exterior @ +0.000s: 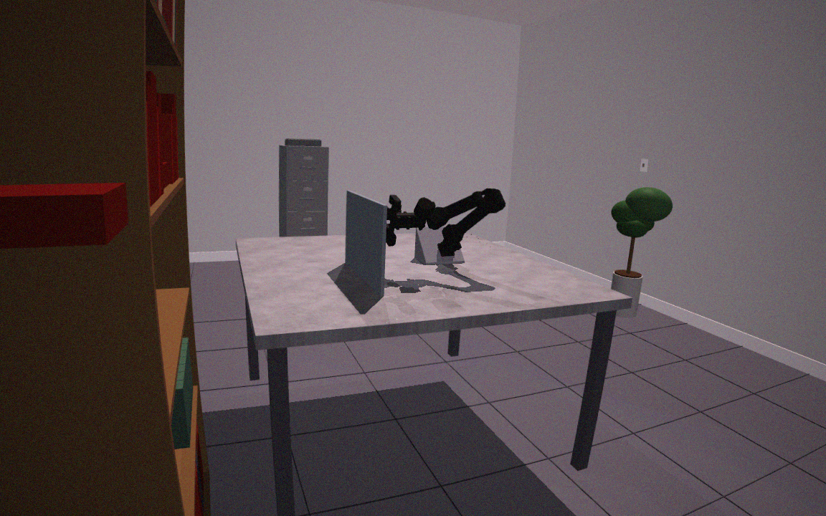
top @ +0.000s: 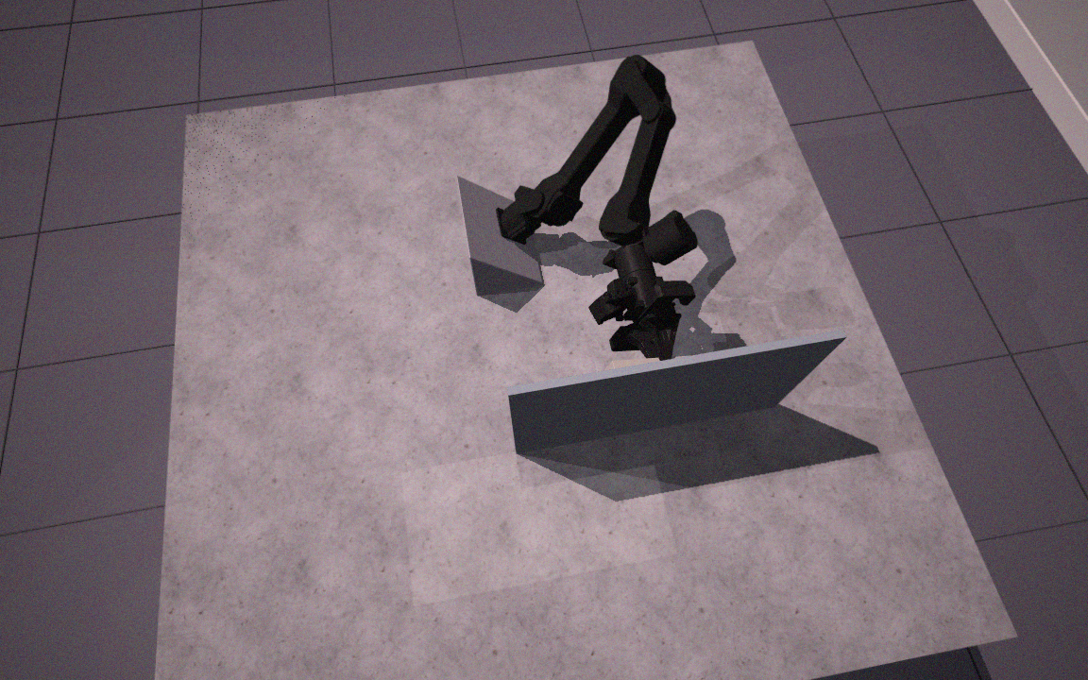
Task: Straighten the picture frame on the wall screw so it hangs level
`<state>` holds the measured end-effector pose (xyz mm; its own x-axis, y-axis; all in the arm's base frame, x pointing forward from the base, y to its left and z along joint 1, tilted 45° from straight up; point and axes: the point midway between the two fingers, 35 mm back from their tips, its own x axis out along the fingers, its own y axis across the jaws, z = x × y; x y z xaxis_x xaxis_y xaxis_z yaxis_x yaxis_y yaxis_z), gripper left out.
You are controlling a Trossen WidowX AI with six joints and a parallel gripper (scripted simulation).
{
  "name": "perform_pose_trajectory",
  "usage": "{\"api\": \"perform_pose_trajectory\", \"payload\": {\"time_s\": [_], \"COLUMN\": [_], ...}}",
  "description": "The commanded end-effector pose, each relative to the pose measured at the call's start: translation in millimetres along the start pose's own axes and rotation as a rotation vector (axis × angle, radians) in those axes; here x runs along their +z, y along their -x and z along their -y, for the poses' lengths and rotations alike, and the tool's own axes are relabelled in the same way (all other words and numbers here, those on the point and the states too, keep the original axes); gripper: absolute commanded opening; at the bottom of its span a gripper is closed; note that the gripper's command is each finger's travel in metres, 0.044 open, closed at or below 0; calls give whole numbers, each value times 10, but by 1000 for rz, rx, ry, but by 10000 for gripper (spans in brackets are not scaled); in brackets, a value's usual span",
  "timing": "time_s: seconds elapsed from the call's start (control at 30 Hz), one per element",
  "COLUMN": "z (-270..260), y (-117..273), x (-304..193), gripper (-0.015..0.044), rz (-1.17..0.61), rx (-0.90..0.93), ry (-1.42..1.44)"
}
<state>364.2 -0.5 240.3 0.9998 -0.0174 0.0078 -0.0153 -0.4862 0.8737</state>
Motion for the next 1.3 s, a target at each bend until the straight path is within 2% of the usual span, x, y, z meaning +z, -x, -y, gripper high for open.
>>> {"api": "perform_pose_trajectory", "payload": {"time_s": [0.0, 1.27], "z": [-51, -69], "y": [-2, -1], "x": [2, 2], "gripper": [0, 0], "rz": [3, 3], "rx": [11, 11], "ry": [-4, -4]}}
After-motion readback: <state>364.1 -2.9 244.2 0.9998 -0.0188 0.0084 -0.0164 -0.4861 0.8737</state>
